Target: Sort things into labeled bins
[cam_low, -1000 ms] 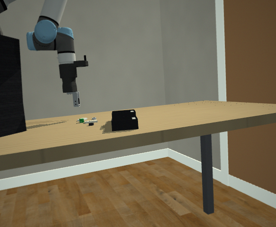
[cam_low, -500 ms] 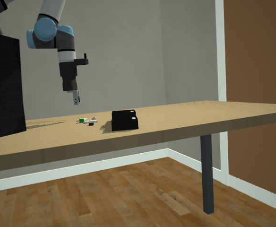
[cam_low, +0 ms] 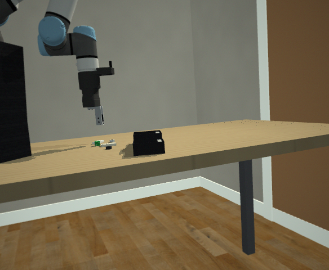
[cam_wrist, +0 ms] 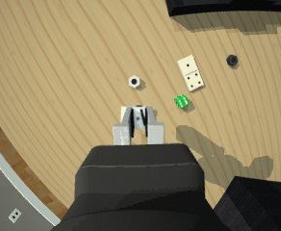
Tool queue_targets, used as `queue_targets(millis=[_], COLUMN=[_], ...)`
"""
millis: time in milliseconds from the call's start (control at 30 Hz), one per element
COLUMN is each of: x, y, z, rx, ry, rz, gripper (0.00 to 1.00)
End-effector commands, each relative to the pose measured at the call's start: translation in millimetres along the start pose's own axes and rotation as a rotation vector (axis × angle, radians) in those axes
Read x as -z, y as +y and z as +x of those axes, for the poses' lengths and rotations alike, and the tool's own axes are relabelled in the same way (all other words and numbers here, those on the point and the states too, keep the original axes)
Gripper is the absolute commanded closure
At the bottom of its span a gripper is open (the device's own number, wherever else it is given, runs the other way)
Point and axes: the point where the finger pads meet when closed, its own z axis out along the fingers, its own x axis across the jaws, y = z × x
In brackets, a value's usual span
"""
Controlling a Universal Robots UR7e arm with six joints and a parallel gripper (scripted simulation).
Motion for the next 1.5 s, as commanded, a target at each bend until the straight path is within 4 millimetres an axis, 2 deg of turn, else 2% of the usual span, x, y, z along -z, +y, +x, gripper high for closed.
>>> queue_targets(millis=[0,33,533,600,867,1000,1100,1167,1467], x=[0.2,0.2,-0.1,-0.1,-0.2,-0.2,-0.2,-0.2,-0.3], y=[-30.6,-30.6,-98.3,-98.3,-134.2,-135.6,-149.1,-149.1,-189.6], z=[22.1,22.1,82.3,82.3,114.4,115.5,127.6,127.6,163.8], rx=[0.012,0.012,0.013,0.013,0.013,0.013,-0.139,-0.139,-0.349], ry=[-0.008,-0.008,-0.006,-0.006,-0.006,-0.006,-0.006,-0.006,-0.007], rz=[0.002,0.002,0.003,0.003,0.003,0.003,0.002,0.002,0.005], gripper=[0.68,0.68,0.68,0.68,0.68,0.68,0.68,0.68,0.68])
